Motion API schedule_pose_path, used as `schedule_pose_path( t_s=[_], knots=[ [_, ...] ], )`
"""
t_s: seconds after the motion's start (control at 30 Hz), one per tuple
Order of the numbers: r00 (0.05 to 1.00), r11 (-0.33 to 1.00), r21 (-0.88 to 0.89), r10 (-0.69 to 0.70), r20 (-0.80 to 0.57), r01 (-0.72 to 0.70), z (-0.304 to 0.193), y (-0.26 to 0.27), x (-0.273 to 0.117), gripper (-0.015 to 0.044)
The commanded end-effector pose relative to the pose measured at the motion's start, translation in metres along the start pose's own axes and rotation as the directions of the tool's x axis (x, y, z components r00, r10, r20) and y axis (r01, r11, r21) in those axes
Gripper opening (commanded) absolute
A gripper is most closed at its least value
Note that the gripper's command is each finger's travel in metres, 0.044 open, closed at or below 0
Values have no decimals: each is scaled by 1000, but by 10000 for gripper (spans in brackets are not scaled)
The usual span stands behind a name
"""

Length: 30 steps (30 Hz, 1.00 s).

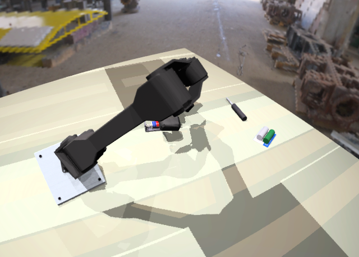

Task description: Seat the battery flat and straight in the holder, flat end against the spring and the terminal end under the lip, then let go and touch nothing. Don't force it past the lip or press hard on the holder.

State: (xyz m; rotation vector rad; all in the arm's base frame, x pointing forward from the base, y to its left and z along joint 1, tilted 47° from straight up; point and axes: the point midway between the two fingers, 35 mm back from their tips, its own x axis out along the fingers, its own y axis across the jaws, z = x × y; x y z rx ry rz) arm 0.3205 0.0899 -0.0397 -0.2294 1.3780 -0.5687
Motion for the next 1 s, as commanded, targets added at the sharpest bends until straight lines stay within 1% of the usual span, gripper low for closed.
schedule_pose_path(
  t_s=[0.0, 0.2, 0.3, 0.97],
  knots=[
    [1000, 1000, 1, 3, -1, -3, -1, 4, -11, 279],
    [1000, 1000, 6, 7, -3, -7, -10, 15, -62, 437],
    [1000, 1000, 9, 6, -3, -6, -13, 17, -69, 440],
    [1000, 1000, 9, 6, -3, -6, -13, 17, -69, 440]
  ],
)
